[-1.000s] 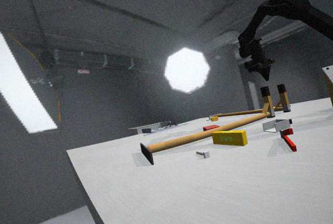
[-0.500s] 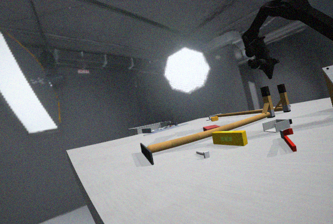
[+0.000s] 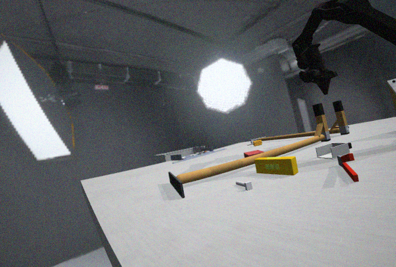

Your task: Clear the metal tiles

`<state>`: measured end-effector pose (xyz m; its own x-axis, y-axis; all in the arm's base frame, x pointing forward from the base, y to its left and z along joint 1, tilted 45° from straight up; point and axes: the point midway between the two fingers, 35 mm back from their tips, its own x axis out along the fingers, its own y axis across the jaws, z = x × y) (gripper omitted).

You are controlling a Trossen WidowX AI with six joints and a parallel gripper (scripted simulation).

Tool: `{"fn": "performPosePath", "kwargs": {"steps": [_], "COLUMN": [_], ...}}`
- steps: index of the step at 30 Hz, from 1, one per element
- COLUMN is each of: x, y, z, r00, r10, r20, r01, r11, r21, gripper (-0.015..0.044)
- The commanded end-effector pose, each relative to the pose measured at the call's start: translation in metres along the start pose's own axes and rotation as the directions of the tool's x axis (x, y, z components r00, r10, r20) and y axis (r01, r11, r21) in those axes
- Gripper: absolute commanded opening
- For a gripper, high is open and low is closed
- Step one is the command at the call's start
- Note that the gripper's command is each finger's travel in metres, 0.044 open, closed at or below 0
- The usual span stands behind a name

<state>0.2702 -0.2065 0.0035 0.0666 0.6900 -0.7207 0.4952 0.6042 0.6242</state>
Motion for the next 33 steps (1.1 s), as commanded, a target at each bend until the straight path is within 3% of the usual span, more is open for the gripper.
{"fn": "performPosePath", "kwargs": {"steps": [1,33], "x": [0.010,0.081], "y": [0.000,0.002], "z": [0.001,0.003], "r00": [1.000,1.000], "r10": [0.008,0.010], "r20": [-0.002,-0.001], "r01": [-0.008,-0.010], "r11": [1.000,1.000], "r21": [0.000,0.001], "gripper": [0.0000,0.0000]}}
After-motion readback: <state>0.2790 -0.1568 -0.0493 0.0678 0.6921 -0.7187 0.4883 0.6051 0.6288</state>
